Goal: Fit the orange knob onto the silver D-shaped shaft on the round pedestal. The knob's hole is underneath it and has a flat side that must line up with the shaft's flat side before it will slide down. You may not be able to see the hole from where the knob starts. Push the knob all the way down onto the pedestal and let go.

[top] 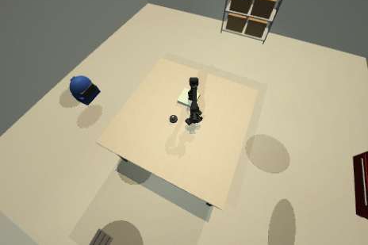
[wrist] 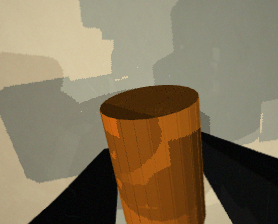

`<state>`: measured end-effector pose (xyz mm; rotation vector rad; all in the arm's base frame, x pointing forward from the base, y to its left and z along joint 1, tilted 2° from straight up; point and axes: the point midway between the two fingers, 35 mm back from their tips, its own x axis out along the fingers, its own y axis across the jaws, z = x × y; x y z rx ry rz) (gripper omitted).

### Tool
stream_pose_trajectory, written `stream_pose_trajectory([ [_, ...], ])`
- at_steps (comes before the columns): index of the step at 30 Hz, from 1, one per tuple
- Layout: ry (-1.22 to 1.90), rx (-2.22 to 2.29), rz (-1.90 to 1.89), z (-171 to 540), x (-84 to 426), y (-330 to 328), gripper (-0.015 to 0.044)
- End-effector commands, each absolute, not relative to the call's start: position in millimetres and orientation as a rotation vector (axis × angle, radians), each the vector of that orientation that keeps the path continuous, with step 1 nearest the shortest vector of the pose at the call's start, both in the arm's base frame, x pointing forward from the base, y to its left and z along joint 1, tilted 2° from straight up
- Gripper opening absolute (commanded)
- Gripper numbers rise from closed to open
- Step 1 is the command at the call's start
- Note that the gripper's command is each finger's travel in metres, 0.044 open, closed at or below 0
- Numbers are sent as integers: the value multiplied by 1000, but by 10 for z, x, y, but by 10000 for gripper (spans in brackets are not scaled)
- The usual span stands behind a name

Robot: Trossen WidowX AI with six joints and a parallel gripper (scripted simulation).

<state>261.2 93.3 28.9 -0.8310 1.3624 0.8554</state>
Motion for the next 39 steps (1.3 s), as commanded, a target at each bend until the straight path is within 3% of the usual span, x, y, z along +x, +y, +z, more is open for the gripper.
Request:
stream_pose_trajectory([
  [1,1304,-949,975,300,2617,942,179],
  [22,1270,-1016,1039,159,2619,946,179],
  [25,1276,-1016,1034,180,2620,938,258],
  [39,1276,-1016,1034,180,2620,938,260],
])
